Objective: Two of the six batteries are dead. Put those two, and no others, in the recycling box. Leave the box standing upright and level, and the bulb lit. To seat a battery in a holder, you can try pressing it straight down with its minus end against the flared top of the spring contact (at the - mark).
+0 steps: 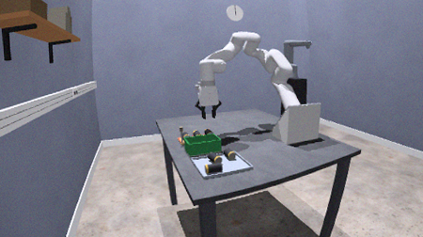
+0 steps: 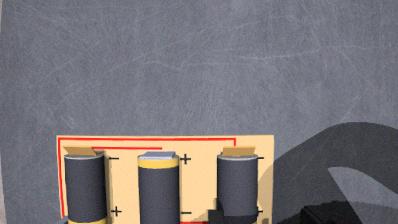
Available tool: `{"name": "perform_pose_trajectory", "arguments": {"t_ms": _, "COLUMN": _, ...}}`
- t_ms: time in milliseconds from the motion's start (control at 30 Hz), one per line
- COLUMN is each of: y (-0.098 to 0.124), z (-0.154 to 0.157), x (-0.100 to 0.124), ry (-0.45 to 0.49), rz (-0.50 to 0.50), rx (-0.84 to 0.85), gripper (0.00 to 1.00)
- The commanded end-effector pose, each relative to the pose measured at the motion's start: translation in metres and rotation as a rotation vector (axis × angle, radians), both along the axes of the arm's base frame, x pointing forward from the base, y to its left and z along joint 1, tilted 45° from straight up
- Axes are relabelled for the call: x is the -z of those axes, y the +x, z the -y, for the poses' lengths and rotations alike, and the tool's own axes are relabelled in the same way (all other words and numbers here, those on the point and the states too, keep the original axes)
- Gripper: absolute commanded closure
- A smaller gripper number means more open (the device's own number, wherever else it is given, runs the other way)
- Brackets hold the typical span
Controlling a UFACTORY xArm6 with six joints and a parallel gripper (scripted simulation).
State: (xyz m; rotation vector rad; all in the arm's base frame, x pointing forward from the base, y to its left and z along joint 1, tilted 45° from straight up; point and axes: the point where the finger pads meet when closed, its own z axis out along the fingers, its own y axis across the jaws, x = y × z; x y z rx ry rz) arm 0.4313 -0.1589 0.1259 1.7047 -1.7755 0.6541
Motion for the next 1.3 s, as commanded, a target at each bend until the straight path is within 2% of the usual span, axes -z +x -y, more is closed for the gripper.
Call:
{"name": "perform_pose_trajectory", "arguments": {"t_ms": 0, "y": 0.000, "z": 0.029, "x": 0.028, "ry": -0.002, "rz": 0.004, "rx": -0.002, "gripper": 0.49}}
{"name": "perform_pose_trajectory", "arguments": {"t_ms": 1067, "y": 0.001, "z": 0.029, "x": 0.028, "ry": -0.002, "rz": 0.004, "rx": -0.002, "gripper": 0.49}}
{"name": "perform_pose_trajectory", "arguments": {"t_ms": 1267, "y": -0.001, "z": 0.042, "x": 0.041, "ry": -0.002, "rz": 0.004, "rx": -0.002, "gripper": 0.49}}
